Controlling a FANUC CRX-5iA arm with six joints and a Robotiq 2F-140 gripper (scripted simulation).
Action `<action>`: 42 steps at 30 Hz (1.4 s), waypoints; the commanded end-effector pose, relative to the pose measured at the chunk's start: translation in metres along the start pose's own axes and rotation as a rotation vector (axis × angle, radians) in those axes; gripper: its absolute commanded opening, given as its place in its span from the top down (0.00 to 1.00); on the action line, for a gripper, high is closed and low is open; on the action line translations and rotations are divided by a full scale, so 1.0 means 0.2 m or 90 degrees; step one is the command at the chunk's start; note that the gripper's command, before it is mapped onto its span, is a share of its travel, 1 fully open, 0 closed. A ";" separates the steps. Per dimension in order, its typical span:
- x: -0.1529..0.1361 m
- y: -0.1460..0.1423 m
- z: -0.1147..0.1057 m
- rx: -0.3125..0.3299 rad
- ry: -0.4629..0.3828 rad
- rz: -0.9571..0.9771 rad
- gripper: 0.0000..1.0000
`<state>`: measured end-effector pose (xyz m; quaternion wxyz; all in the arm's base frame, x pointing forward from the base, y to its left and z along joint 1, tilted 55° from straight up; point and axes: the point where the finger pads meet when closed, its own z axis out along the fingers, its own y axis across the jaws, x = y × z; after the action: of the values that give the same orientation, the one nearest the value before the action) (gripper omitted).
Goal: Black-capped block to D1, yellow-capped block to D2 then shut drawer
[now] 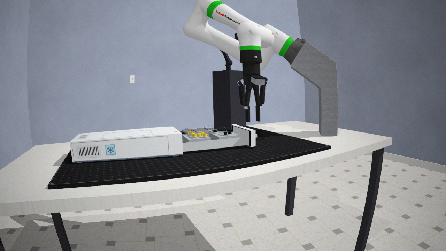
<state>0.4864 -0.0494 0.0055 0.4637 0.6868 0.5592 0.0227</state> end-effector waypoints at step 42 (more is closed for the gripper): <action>0.00 0.01 -0.25 0.000 0.000 0.000 0.66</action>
<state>0.4605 -0.0199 0.0333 0.4637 0.6869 0.5591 0.0225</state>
